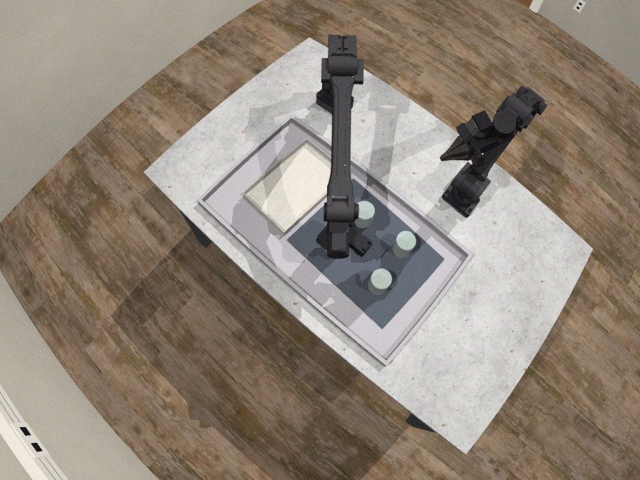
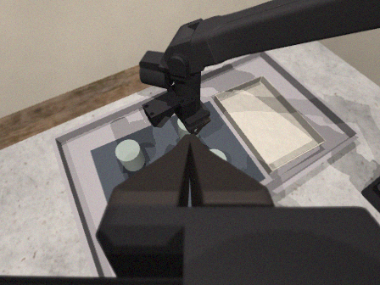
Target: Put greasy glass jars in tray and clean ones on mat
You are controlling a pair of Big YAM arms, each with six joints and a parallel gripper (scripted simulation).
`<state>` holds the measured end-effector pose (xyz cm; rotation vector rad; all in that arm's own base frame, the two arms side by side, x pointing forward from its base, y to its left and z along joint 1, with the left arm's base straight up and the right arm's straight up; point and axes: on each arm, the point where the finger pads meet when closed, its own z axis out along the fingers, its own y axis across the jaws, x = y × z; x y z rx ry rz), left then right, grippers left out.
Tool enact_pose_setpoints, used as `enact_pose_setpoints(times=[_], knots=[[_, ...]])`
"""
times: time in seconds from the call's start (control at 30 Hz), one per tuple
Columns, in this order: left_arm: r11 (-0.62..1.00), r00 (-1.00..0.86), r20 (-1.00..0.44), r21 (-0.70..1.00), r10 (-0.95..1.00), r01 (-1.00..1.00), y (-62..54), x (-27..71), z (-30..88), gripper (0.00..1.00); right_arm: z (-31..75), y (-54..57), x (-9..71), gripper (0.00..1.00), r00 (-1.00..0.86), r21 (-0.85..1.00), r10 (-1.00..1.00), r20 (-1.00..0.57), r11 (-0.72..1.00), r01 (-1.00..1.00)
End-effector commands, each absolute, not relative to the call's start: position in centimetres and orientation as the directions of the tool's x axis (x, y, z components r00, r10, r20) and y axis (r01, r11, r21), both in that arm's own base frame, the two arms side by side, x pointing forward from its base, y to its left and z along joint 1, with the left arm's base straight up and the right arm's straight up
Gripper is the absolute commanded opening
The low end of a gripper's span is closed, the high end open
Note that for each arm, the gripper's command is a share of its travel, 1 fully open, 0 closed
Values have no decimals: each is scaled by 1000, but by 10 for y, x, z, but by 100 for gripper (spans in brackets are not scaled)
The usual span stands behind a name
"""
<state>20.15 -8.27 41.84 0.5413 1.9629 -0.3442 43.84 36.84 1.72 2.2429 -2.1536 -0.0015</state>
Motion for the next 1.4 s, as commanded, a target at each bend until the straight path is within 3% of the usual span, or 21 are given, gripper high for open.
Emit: enact_pose_setpoints(times=[0.0, 0.37, 1.37], knots=[[853, -359, -906, 4, 223, 522, -84, 198, 429, 0, 56, 382, 451, 59, 50, -34, -998, -28, -49, -998], [853, -359, -906, 4, 223, 522, -84, 198, 429, 0, 111, 341, 448, 59, 45, -28, -999, -21, -45, -999], [716, -319, -948, -210, 18, 665, -122, 186, 452, 0, 65, 99, 429, 59, 55, -5, -998, 9, -55, -998]])
